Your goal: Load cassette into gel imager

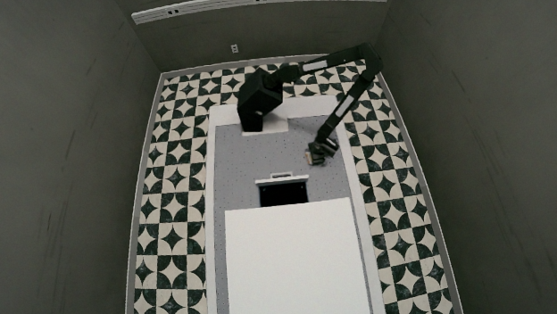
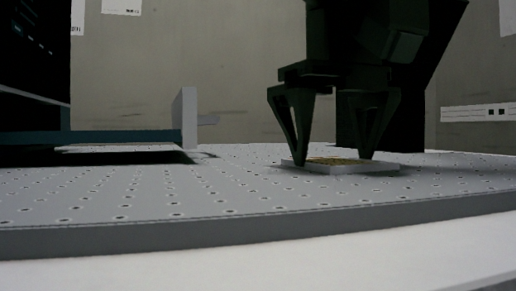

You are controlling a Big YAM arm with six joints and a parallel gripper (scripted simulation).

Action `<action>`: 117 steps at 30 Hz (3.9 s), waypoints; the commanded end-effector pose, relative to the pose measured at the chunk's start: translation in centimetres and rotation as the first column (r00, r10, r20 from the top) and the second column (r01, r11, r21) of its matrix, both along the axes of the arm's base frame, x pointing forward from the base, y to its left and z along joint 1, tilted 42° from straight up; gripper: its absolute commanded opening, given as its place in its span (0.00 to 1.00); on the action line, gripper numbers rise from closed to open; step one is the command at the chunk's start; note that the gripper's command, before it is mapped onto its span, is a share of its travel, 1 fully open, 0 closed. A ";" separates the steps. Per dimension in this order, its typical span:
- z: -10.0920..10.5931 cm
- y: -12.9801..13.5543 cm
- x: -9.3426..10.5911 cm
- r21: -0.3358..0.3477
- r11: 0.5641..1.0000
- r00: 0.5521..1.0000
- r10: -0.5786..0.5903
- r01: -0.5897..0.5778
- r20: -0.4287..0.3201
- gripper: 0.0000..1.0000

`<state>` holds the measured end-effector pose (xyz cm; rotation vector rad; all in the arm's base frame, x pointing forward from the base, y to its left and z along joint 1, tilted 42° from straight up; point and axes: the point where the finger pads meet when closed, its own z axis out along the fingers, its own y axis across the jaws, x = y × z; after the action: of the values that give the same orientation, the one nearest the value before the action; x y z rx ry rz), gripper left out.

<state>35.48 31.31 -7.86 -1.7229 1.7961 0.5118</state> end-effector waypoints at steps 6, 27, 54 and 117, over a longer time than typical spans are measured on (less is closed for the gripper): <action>-0.1 0.9 0.0 0.009 1.000 1.000 0.004 -0.004 0.005 0.78; 1.3 -1.2 0.1 0.002 1.000 1.000 -0.009 0.009 0.008 0.78; 3.8 -3.3 -0.3 0.004 1.000 1.000 -0.009 0.009 0.012 0.78; 4.8 -4.6 -1.2 -0.007 1.000 1.000 0.005 -0.005 -0.008 0.78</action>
<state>34.68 27.12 -2.42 -1.7151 1.7887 0.5076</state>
